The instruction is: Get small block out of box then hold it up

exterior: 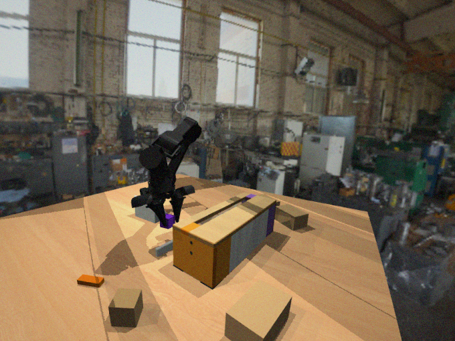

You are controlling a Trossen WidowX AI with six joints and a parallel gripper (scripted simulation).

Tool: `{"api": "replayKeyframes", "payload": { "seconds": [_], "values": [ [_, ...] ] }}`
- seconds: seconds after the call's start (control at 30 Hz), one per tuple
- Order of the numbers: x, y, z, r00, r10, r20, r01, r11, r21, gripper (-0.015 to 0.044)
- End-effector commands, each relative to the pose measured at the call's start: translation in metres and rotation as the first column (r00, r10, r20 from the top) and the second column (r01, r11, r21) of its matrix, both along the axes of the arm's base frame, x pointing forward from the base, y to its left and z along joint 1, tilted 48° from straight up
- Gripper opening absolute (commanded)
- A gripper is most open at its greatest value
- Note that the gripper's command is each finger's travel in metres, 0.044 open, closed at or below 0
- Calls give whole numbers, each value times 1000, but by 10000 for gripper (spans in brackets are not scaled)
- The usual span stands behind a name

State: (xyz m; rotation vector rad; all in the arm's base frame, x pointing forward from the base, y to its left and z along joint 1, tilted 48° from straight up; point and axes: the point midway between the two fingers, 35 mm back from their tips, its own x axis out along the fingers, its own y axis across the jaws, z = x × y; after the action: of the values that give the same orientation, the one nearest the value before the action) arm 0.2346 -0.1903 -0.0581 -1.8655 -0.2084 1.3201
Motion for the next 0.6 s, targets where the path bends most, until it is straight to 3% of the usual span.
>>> {"api": "replayKeyframes", "payload": {
  "seconds": [0.0,0.3,0.57],
  "values": [
    [-7,-15,20,995,-79,-54,79,997,-16,0],
    [-29,-33,59,953,-248,-172,245,969,-38,0],
    [-29,-33,60,952,-251,-174,248,968,-38,0]
  ]
}}
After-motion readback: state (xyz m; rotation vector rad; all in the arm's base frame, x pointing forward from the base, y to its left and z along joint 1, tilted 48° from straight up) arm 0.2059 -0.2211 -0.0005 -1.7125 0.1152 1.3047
